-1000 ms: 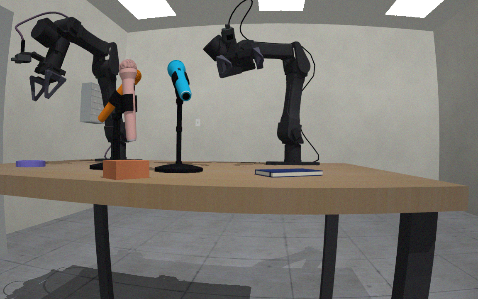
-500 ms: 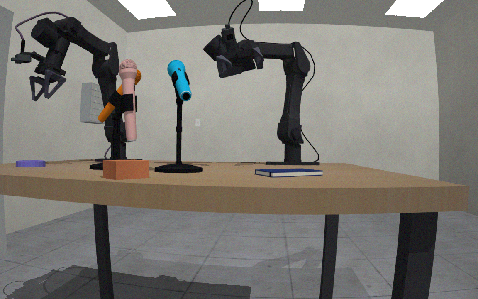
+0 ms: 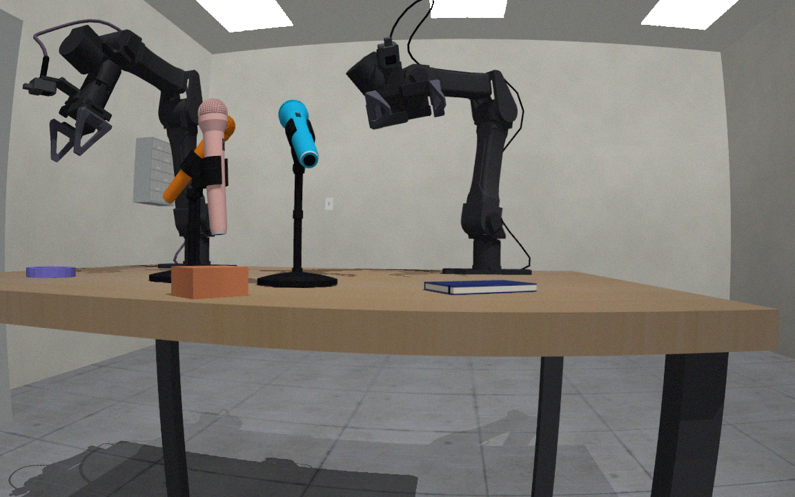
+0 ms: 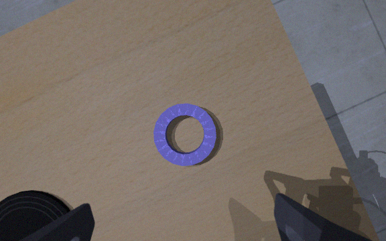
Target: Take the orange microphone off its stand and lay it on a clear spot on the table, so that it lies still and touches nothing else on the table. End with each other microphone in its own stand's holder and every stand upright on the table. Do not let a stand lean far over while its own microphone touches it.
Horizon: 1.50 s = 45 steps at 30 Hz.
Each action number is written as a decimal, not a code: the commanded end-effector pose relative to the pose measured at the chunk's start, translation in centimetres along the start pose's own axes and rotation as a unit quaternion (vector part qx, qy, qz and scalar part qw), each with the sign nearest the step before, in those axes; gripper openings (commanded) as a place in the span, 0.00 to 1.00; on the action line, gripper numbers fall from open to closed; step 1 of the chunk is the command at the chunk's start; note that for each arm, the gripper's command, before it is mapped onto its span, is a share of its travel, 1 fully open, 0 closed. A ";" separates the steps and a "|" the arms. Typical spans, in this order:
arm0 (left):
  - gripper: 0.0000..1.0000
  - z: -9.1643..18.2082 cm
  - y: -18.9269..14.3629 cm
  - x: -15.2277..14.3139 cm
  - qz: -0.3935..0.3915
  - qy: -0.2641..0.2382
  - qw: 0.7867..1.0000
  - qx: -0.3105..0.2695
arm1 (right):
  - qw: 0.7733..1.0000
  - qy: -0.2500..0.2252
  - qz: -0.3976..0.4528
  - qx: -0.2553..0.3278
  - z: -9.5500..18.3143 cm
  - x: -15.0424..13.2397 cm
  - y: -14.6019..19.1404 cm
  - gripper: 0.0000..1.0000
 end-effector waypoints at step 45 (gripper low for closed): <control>1.00 -5.9 15.0 11.0 0.099 -0.172 0.954 -0.226 | 0.793 -0.599 0.105 0.030 14.9 -4.7 1.2 1.00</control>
Point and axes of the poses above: on each arm, the point where the finger pads meet when closed, its own z axis back along the fingers, its own y axis across the jaws, x = y × z, the point moved 8 cm from there along z, back along the fingers, and after that the axes turned 11 degrees about z, right-handed, at the moved point
